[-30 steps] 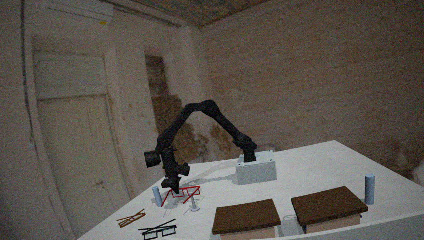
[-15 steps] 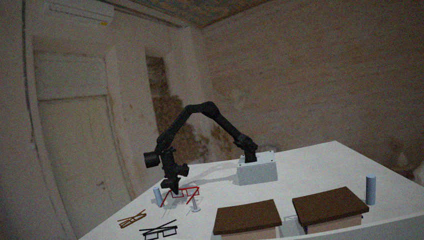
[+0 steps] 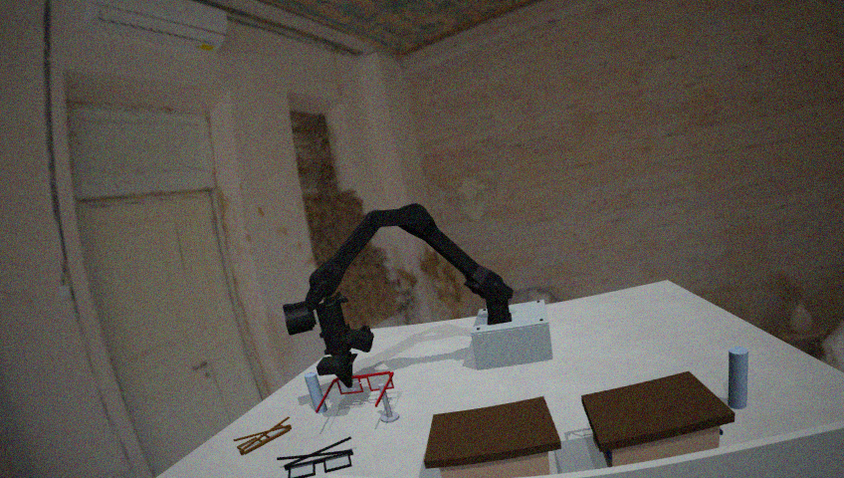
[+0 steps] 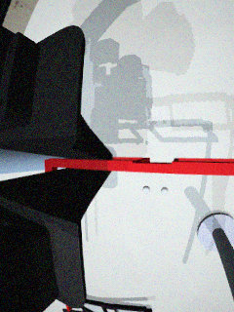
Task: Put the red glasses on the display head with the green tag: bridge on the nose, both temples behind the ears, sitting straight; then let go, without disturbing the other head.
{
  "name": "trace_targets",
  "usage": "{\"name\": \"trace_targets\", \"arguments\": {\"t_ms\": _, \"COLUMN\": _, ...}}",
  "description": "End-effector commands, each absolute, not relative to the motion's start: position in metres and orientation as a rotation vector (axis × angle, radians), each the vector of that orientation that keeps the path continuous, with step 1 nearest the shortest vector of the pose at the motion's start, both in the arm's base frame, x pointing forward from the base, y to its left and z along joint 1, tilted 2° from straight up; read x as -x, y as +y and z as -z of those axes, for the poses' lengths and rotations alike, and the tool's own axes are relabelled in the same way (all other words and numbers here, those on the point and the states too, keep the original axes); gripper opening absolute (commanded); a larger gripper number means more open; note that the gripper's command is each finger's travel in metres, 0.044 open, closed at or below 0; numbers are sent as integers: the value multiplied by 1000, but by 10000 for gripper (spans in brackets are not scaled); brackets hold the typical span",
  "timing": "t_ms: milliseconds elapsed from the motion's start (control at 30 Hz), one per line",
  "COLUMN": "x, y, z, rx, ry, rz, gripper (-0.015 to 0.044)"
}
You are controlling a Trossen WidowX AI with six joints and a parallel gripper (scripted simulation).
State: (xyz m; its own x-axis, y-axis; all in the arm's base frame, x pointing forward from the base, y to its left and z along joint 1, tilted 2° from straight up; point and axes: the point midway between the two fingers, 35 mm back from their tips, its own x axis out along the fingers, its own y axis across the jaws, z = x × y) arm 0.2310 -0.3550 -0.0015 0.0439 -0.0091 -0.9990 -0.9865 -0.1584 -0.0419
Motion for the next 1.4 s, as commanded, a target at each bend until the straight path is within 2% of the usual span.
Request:
{"name": "trace_targets", "arguments": {"t_ms": 0, "x": -231, "y": -359, "z": 1, "rx": 1360, "ry": 1105, "rz": -1284, "gripper": 0}}
{"name": "trace_targets", "arguments": {"t_ms": 1367, "x": -230, "y": -360, "z": 1, "rx": 1360, "ry": 1105, "rz": -1284, "gripper": 0}}
